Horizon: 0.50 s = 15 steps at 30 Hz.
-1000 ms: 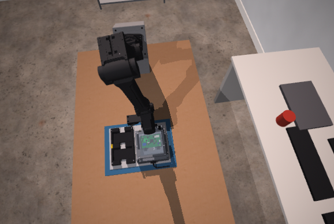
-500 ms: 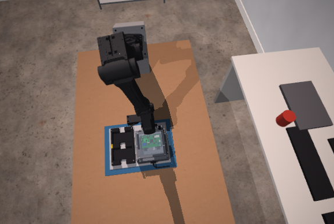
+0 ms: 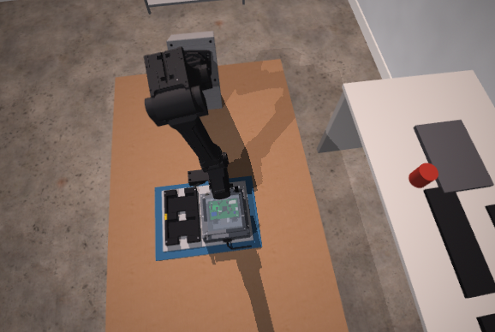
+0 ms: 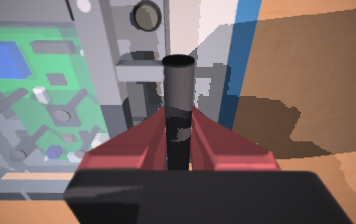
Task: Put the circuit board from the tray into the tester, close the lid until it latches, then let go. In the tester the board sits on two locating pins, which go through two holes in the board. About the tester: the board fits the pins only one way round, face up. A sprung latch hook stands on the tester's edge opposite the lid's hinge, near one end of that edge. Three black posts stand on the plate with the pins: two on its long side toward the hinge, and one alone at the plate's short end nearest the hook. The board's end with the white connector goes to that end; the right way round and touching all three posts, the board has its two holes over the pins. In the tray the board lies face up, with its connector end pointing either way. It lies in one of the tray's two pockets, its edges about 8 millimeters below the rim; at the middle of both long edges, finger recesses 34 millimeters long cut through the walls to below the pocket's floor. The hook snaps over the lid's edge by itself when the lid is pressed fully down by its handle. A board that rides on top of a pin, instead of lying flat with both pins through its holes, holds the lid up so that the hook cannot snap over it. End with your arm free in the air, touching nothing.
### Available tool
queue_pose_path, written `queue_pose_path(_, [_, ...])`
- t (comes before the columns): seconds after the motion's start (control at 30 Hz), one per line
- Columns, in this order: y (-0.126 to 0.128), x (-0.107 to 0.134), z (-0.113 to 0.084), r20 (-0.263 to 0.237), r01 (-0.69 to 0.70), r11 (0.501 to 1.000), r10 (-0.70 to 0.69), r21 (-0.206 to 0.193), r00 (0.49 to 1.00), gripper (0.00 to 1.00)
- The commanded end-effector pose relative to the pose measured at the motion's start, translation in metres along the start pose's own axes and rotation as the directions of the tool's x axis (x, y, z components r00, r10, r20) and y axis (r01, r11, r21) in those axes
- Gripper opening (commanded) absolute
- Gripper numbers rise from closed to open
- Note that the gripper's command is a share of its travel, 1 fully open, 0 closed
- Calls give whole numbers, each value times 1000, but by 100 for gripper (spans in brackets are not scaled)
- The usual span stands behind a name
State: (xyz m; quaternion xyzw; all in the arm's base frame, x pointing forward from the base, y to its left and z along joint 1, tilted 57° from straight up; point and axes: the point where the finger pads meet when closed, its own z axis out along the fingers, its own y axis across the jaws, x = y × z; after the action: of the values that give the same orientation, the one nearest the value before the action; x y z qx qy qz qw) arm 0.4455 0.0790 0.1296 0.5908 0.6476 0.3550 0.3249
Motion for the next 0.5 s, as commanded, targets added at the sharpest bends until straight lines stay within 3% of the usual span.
queue_pose_path(0.0, [1,-7,14,13,8,1000,-8,10,1000,0])
queue_pose_path(0.47, [-3,-8,9,15,10,1000,-10,28,1000,0])
